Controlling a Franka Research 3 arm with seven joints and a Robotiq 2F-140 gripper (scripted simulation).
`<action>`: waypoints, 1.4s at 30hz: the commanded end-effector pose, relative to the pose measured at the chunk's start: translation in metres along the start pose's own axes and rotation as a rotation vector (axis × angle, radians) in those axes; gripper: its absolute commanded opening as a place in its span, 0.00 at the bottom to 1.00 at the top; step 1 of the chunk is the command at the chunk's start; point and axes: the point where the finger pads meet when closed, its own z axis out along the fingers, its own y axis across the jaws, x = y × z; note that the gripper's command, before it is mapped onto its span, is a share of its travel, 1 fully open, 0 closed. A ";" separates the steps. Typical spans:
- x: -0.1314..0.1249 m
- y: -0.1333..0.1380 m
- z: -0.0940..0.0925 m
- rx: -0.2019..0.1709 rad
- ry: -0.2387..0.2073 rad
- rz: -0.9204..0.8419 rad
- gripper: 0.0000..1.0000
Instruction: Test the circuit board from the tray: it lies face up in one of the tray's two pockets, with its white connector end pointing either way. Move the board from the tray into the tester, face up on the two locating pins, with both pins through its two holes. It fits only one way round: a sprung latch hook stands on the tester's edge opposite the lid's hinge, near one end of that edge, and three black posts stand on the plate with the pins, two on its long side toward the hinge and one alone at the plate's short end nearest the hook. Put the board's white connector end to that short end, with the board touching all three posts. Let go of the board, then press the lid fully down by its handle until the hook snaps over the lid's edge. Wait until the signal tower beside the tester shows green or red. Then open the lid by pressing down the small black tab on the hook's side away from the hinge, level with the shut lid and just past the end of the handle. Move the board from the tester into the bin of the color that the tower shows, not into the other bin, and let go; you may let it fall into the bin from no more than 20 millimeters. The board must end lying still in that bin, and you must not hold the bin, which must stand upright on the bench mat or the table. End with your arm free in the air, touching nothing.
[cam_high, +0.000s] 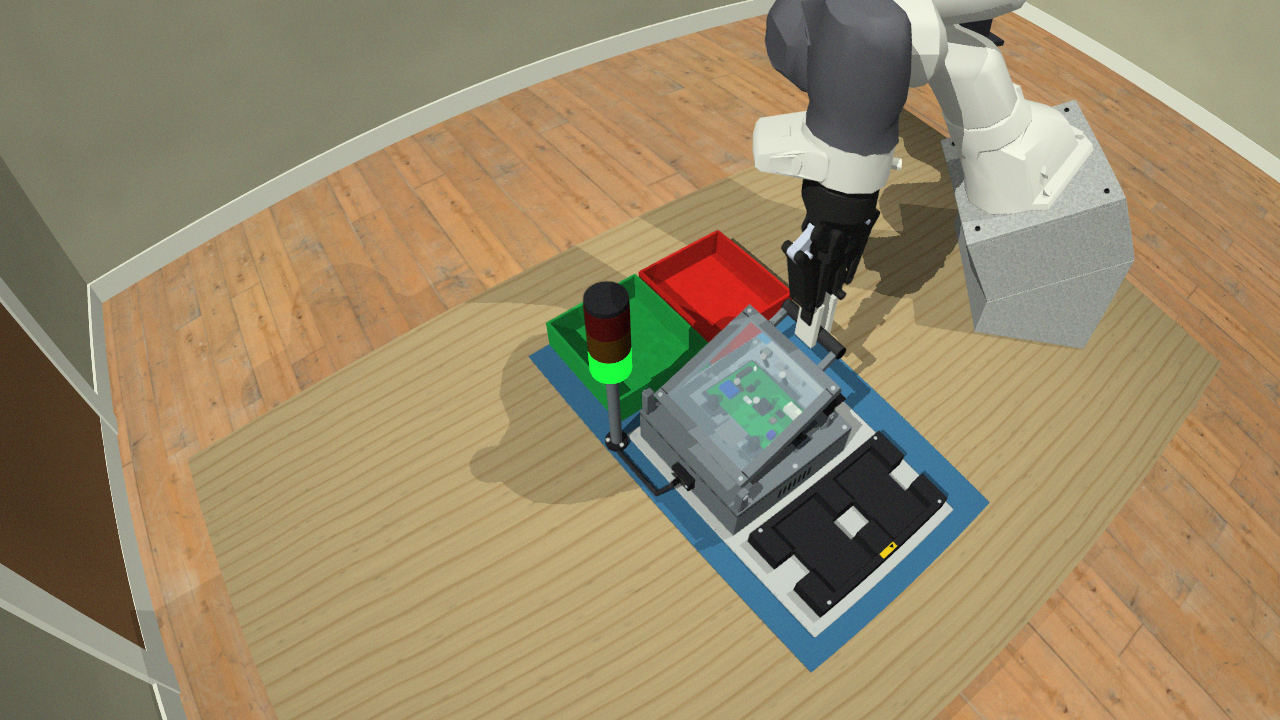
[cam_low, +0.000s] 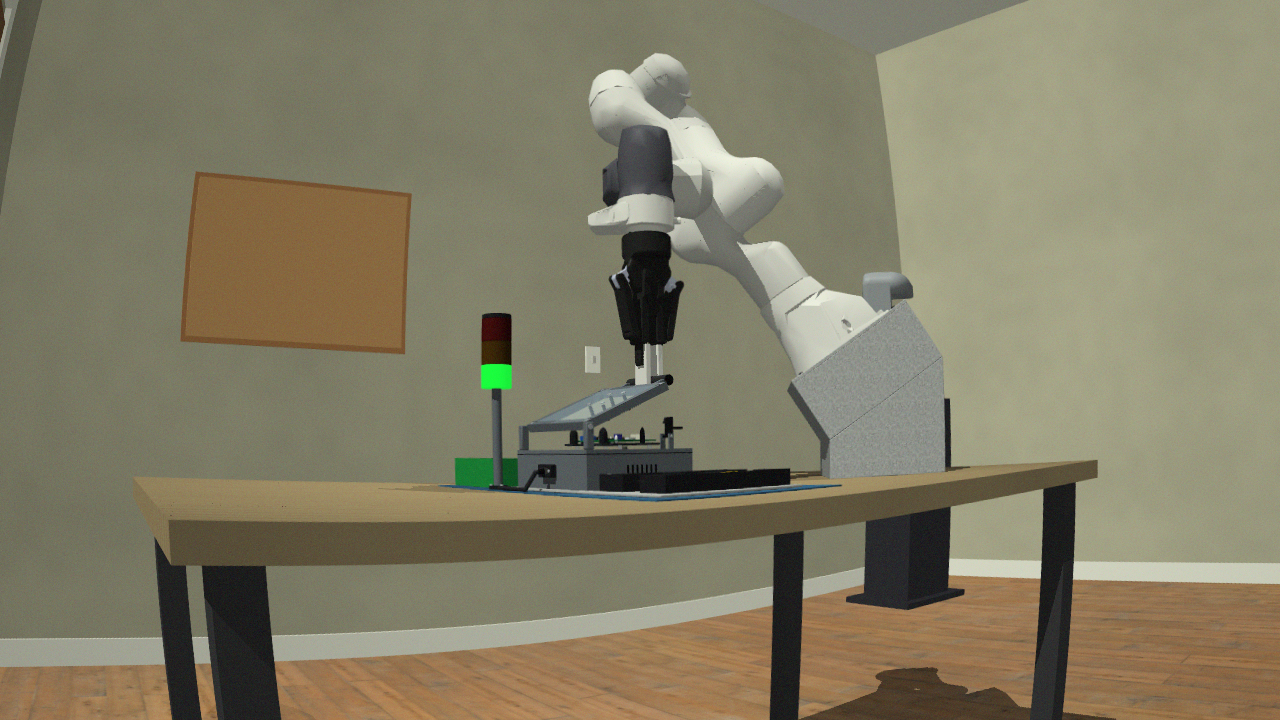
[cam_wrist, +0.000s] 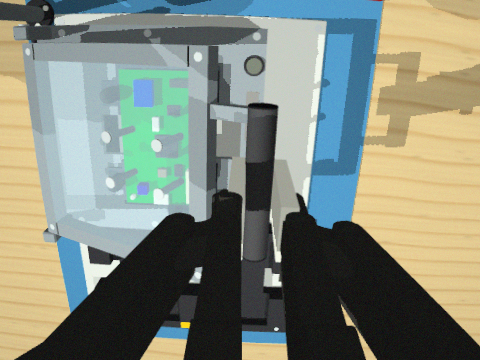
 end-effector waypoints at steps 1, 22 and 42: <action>-0.001 -0.002 -0.003 0.006 -0.002 -0.007 0.00; -0.001 -0.002 -0.003 0.006 -0.002 -0.007 0.16; -0.001 -0.002 -0.002 0.006 -0.002 -0.007 0.16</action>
